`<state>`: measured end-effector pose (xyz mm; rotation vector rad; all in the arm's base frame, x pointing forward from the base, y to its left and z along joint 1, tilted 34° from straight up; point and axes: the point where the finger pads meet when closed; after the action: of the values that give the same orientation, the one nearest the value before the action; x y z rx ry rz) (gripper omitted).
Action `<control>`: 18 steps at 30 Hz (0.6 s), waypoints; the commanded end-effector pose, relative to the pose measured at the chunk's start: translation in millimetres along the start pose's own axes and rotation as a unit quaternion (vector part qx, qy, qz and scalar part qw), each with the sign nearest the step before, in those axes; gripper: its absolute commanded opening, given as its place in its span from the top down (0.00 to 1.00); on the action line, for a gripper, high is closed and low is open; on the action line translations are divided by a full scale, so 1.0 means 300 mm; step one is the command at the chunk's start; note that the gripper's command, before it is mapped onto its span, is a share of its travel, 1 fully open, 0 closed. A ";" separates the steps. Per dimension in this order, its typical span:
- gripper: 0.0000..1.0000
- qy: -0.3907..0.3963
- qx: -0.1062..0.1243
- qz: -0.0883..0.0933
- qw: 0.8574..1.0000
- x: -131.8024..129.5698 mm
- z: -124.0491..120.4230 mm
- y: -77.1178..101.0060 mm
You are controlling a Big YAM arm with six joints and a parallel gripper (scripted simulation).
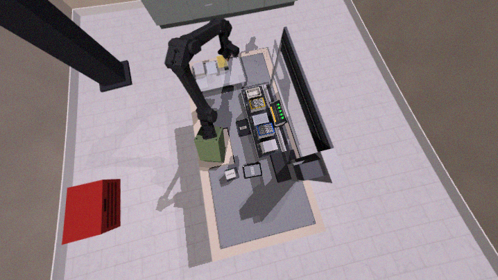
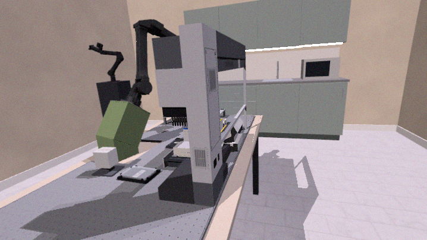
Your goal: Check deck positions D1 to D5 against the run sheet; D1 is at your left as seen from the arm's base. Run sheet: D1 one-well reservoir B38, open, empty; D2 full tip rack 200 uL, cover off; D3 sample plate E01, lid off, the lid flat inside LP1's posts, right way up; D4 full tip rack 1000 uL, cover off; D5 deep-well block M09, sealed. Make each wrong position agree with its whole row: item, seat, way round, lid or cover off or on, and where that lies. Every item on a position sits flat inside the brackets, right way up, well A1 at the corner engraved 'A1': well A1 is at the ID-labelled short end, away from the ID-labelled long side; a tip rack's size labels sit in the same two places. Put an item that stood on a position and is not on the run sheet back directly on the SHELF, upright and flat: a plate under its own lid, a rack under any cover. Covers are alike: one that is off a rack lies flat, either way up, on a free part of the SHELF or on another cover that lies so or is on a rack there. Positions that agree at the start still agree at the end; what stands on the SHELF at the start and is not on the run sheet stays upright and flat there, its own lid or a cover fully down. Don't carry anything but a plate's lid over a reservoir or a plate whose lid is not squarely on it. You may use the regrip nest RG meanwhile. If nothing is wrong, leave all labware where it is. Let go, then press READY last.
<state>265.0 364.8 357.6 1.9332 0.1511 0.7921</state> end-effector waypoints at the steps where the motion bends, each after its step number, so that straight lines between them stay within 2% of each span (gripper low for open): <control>1: 1.00 -0.054 0.008 0.037 0.998 0.002 0.043 0.094; 8: 1.00 -0.121 0.009 0.035 0.992 -0.077 0.129 0.085; 18: 1.00 -0.151 0.008 0.035 0.988 -0.167 0.229 0.076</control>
<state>258.3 295.3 316.8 2.0213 -0.0107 0.5293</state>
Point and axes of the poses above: the point where the finger pads meet when closed, its own y axis back along the fingers, its own x axis across the jaws, z = x × y
